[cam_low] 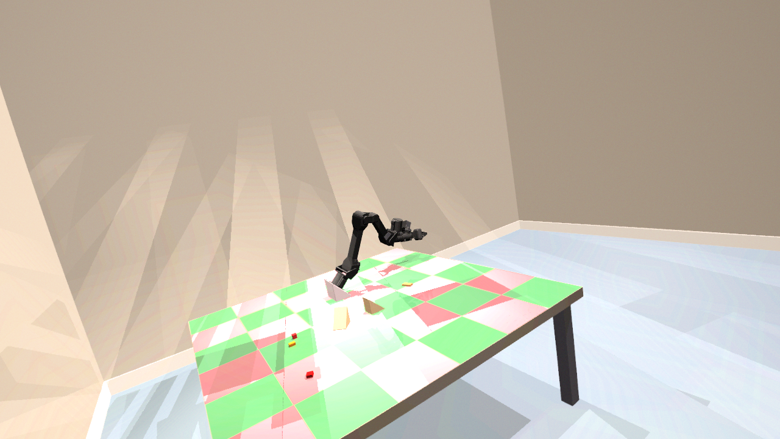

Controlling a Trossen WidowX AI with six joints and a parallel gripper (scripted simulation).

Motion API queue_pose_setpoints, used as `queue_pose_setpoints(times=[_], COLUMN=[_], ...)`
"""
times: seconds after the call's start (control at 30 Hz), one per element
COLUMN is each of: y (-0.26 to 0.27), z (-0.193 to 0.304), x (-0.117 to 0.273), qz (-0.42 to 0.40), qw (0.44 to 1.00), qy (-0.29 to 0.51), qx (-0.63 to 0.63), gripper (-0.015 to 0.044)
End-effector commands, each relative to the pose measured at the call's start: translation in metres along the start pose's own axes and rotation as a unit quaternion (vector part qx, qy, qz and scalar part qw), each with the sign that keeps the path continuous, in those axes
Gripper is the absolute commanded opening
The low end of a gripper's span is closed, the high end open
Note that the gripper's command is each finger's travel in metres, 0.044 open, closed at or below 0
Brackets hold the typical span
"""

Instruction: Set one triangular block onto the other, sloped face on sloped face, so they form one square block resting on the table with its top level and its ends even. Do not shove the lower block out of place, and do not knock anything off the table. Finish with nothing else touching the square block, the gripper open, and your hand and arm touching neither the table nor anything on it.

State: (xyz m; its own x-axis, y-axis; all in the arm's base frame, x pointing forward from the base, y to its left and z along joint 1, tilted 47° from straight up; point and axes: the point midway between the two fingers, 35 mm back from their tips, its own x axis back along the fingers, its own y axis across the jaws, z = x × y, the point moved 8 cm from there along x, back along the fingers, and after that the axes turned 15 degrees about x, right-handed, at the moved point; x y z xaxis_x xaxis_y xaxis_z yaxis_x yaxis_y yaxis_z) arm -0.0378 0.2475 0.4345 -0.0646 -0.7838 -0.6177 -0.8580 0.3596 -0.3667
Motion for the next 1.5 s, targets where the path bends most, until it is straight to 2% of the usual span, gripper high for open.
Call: queue_pose_setpoints(times=[0.0, 0.4, 0.8, 1.13, 1.33, 1.47], y=[-0.018, -0.100, -0.206, -0.290, -0.330, -0.353], z=[0.025, 0.103, 0.163, 0.211, 0.235, 0.251], x=[-0.013, -0.025, 0.010, 0.081, 0.143, 0.198], qz=[0.010, 0.060, 0.138, 0.206, 0.233, 0.258], qw=[0.998, 0.972, 0.912, 0.822, 0.747, 0.689], qy=[0.043, 0.200, 0.365, 0.525, 0.622, 0.675], qx=[0.033, 0.107, 0.124, 0.080, 0.019, -0.045], gripper=[0.0440, 0.0440, 0.0440, 0.0440, 0.0440, 0.0440])
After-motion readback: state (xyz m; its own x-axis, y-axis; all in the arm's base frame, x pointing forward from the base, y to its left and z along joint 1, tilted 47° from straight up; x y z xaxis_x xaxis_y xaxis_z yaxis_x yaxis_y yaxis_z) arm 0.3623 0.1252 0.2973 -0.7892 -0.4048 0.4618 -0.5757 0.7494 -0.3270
